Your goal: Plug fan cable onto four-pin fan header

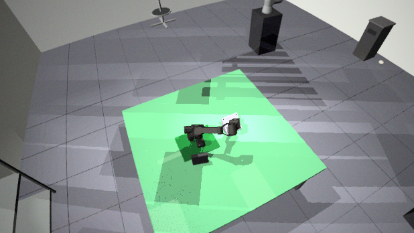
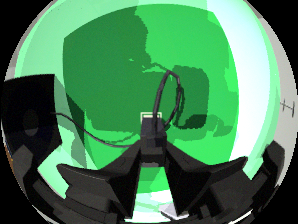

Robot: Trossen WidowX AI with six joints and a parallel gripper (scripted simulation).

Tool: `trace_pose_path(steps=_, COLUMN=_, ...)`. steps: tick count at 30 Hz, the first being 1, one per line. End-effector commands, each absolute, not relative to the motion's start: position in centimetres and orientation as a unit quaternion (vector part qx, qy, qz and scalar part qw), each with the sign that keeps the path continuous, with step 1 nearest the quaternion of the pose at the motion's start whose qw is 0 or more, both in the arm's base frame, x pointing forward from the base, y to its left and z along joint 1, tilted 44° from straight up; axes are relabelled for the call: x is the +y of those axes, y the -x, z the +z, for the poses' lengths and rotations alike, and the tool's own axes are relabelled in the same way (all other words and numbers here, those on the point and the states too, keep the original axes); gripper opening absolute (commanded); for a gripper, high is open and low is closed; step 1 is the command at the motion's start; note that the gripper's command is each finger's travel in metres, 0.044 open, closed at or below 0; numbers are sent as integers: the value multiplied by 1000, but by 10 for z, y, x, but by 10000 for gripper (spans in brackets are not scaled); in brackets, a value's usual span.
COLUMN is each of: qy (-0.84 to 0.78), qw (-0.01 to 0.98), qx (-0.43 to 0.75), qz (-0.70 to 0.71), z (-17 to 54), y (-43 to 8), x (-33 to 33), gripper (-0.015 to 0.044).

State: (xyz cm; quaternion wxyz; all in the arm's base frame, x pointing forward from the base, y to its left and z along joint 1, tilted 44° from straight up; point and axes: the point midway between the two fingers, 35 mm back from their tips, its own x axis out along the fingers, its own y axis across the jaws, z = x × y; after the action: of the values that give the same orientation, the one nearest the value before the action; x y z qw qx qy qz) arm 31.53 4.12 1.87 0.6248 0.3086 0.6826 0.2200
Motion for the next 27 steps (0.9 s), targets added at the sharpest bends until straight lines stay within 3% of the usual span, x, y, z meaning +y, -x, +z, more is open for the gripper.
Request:
trace_pose_path(steps=1, qy=-308, qw=623, qx=684, qz=221, z=16, y=-315, x=45, gripper=0)
trace_pose_path(steps=3, qy=-308, qw=623, qx=684, qz=221, z=15, y=-315, x=46, gripper=0)
trace_pose_path(steps=13, qy=-309, qw=625, qx=683, qz=220, z=18, y=-315, x=42, gripper=260)
trace_pose_path(steps=27, qy=-308, qw=623, qx=684, qz=220, z=61, y=-309, x=5, gripper=260)
